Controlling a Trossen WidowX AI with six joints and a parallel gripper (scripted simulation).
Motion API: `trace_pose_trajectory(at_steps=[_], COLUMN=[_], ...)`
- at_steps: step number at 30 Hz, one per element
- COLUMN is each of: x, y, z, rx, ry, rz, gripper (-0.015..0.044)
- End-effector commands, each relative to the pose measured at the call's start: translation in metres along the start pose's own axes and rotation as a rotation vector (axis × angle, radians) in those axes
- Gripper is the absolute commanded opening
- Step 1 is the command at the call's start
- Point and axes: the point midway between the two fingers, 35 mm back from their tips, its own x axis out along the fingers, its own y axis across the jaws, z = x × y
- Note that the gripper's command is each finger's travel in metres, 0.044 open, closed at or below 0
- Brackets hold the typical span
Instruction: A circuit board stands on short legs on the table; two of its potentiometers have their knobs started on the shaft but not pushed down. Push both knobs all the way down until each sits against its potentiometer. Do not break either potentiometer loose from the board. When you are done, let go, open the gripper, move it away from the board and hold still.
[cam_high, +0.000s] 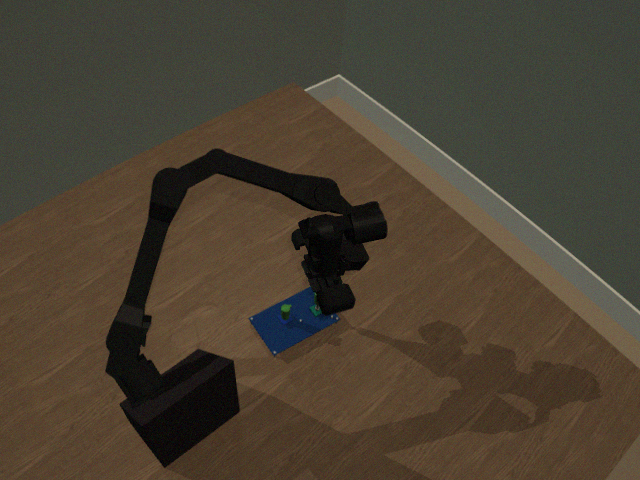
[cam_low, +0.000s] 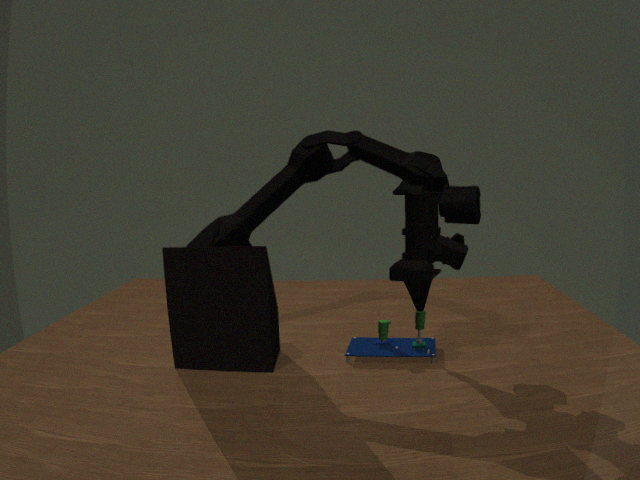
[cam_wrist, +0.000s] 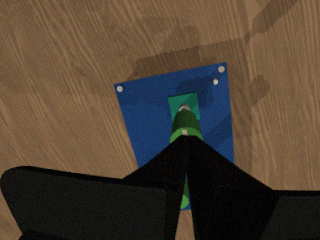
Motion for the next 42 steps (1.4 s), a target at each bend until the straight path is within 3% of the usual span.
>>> trace_pose_trajectory(at_steps=[1, 42], x=[0.005, 0.023], y=[0.001, 0.001], z=[0.000, 0.000], rx=[0.001, 0.001], ry=[0.000, 0.001], rz=[0.002, 0.003], gripper=[0.0000, 0.0000])
